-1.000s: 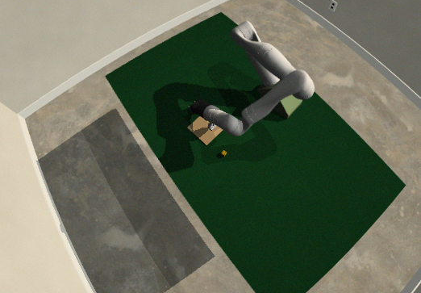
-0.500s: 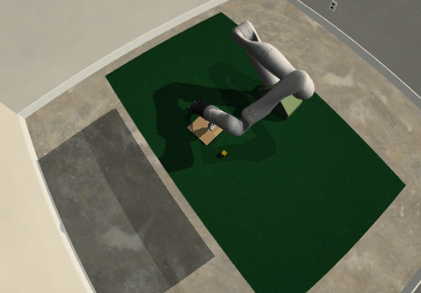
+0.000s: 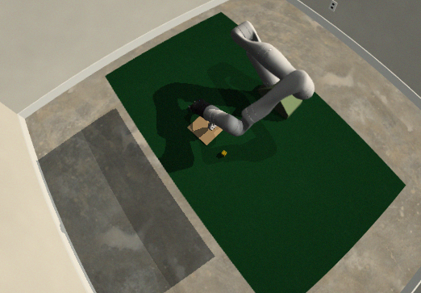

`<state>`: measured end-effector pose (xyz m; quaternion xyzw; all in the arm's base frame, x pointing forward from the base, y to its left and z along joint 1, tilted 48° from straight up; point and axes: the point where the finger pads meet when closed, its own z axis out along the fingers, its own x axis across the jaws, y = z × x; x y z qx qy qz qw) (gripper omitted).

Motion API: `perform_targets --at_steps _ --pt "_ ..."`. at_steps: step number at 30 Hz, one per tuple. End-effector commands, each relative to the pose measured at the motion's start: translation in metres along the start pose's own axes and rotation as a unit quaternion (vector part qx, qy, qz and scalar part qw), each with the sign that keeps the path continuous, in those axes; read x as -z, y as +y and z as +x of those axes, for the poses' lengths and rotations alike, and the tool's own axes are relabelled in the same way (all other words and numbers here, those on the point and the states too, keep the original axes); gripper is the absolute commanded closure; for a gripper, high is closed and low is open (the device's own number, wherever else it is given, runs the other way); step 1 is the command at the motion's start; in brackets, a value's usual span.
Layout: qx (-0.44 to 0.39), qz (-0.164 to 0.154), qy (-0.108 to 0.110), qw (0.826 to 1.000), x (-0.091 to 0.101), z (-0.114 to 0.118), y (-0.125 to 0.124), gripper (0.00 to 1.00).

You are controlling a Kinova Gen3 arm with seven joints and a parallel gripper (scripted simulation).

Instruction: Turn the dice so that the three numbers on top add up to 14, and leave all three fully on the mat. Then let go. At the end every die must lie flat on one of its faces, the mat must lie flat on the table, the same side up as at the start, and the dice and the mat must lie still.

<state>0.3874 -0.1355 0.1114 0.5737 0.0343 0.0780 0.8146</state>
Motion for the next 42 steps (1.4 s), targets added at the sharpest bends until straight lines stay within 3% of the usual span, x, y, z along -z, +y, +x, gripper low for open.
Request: perform_targets --at_steps 1,13,27,32,42 --pt "-0.001 0.000 0.001 1.000 0.002 0.001 0.000 0.30" --pt "-0.001 0.000 0.001 1.000 0.040 0.000 0.001 0.30" --pt "-0.001 0.000 0.001 1.000 0.051 0.000 0.002 0.30" --pt "-0.001 0.000 0.001 1.000 0.055 0.000 0.008 0.30" --pt "-0.001 0.000 0.001 1.000 0.074 0.000 0.045 0.30"
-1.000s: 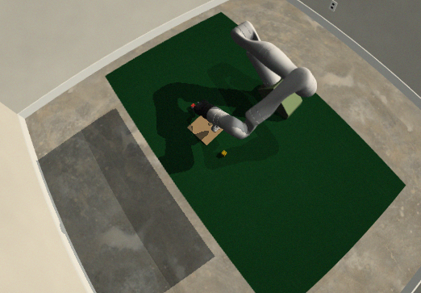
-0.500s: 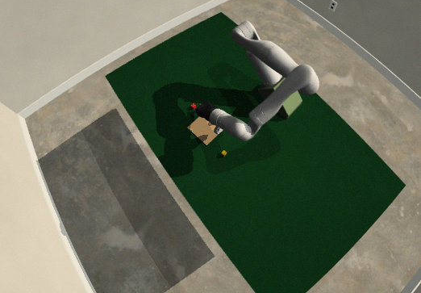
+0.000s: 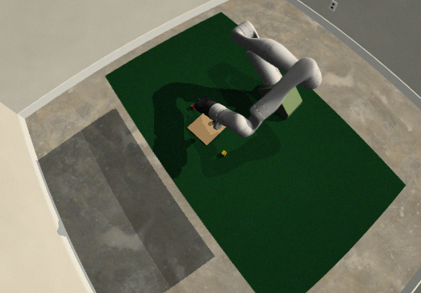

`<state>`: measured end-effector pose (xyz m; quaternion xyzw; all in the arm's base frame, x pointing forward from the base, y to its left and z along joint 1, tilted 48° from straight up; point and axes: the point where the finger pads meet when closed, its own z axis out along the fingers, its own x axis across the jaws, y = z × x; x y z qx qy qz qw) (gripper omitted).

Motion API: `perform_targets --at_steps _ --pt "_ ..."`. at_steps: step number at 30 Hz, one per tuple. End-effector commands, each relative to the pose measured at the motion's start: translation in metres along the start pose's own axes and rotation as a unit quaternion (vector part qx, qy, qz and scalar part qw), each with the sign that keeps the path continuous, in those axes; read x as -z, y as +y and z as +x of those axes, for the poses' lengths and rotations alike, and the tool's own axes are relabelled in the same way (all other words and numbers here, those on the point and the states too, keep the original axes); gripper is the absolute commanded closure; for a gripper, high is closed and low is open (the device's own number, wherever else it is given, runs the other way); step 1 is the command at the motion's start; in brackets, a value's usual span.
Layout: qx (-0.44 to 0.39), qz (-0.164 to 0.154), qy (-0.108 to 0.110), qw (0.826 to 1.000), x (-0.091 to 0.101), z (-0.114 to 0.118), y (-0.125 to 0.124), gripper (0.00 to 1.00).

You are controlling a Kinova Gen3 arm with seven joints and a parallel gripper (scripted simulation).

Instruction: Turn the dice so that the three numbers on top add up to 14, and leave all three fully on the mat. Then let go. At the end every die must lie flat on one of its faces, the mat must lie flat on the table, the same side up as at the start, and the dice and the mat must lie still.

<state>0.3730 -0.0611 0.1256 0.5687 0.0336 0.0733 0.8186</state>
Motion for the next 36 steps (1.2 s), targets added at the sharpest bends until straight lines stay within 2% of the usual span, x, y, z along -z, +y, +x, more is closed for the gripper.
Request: perform_targets --at_steps 1,14,18,22,24,30,36 --pt "-0.004 0.007 0.004 1.000 0.009 0.002 0.009 0.30" --pt "-0.004 0.011 0.003 1.000 0.012 0.002 0.015 0.30" --pt "-0.001 0.029 0.001 1.000 0.013 0.003 0.018 0.30" --pt "0.003 0.065 -0.003 0.998 0.015 0.005 0.023 0.30" --pt "0.003 0.065 -0.003 0.998 0.015 0.005 0.023 0.30" --pt "0.012 0.152 -0.010 0.988 0.016 0.008 0.037 0.30" --pt "0.018 0.262 -0.012 0.965 0.011 0.011 0.053 0.30"
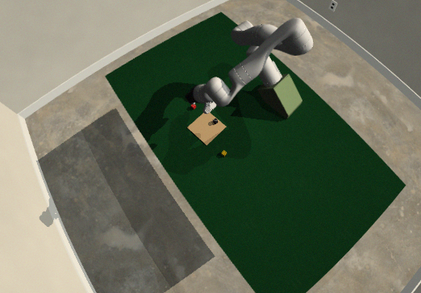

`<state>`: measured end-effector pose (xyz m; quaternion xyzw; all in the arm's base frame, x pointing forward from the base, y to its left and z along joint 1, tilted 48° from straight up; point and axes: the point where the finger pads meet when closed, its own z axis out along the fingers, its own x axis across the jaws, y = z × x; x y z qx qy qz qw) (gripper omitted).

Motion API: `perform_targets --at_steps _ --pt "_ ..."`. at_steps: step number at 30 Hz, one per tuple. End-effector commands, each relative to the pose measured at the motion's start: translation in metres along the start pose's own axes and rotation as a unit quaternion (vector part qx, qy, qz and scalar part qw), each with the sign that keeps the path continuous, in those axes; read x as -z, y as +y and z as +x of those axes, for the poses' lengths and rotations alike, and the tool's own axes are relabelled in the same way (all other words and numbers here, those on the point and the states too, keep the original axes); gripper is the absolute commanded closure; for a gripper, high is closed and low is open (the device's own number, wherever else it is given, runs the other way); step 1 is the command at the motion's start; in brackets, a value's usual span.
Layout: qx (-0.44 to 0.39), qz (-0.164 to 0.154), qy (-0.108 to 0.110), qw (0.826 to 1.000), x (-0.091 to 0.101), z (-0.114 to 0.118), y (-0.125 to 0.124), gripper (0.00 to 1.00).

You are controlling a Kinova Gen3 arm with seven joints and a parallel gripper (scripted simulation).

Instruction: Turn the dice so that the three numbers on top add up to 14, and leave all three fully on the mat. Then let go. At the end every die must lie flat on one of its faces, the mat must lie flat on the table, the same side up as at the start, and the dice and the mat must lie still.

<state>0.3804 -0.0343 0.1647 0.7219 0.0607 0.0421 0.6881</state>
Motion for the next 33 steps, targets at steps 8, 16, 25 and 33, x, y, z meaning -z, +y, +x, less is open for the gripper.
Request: perform_targets --at_steps 8,16,25,33 --pt "-0.010 0.175 0.000 0.985 -0.001 -0.004 0.022 0.30" --pt "-0.017 0.287 0.015 0.958 -0.012 -0.010 0.034 0.30" --pt "-0.023 0.330 0.023 0.943 -0.017 -0.013 0.037 0.30" --pt "-0.024 0.336 0.024 0.941 -0.018 -0.014 0.037 0.00"
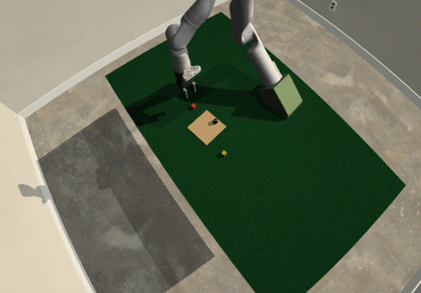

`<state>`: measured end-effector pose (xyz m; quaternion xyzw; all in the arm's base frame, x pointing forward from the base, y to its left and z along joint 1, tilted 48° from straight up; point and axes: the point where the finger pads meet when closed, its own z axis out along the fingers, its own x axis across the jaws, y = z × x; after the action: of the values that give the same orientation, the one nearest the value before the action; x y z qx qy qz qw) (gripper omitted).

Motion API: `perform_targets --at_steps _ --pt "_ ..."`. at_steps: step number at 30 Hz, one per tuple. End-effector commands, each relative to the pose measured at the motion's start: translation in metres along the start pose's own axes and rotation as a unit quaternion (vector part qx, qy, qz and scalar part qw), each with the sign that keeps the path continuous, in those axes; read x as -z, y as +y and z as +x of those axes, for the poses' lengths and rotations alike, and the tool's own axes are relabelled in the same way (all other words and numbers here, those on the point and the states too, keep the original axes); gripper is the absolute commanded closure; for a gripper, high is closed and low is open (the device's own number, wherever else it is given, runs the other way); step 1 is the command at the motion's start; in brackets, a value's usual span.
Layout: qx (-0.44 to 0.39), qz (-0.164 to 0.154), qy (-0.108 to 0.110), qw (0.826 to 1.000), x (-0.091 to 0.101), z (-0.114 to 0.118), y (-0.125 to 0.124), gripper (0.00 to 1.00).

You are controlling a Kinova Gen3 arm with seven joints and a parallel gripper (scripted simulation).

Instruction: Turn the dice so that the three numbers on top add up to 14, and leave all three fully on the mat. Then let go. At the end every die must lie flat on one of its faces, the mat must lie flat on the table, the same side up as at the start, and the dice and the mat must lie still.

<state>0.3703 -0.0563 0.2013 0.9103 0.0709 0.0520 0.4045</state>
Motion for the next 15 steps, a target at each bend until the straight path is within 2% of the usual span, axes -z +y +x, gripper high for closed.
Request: perform_targets --at_steps 1,15 --pt "-0.001 0.002 0.001 1.000 0.0004 0.0003 -0.0001 0.00" --pt "-0.012 0.002 -0.001 1.000 -0.0004 -0.0002 -0.0006 0.00"
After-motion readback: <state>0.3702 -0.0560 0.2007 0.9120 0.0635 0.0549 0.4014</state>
